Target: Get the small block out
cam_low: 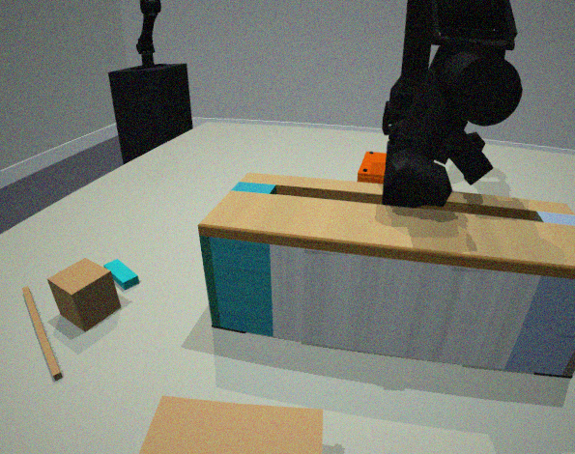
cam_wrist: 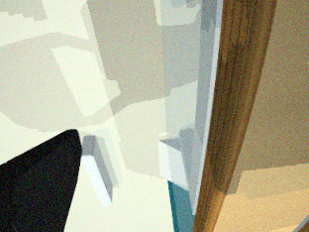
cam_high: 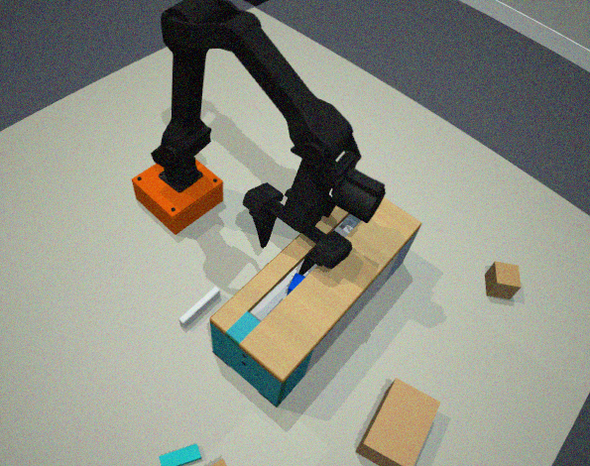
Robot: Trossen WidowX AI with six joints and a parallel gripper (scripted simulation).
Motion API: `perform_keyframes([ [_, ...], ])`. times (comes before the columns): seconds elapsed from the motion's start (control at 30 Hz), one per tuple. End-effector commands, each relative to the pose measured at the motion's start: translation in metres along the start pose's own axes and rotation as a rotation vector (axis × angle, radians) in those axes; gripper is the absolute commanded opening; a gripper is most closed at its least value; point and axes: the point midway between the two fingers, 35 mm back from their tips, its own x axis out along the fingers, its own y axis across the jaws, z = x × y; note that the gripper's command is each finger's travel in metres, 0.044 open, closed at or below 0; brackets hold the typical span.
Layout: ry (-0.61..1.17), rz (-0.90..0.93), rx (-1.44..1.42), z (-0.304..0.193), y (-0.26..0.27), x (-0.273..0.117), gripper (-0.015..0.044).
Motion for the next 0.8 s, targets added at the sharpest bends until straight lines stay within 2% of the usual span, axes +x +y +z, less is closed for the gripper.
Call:
perform_keyframes([
  [0.0,0.002,0.000,-0.001,0.005,0.000,-0.002,0.0400],
  [0.77,0.004,0.000,-0.001,-0.010,0.000,0.003,0.0400],
])
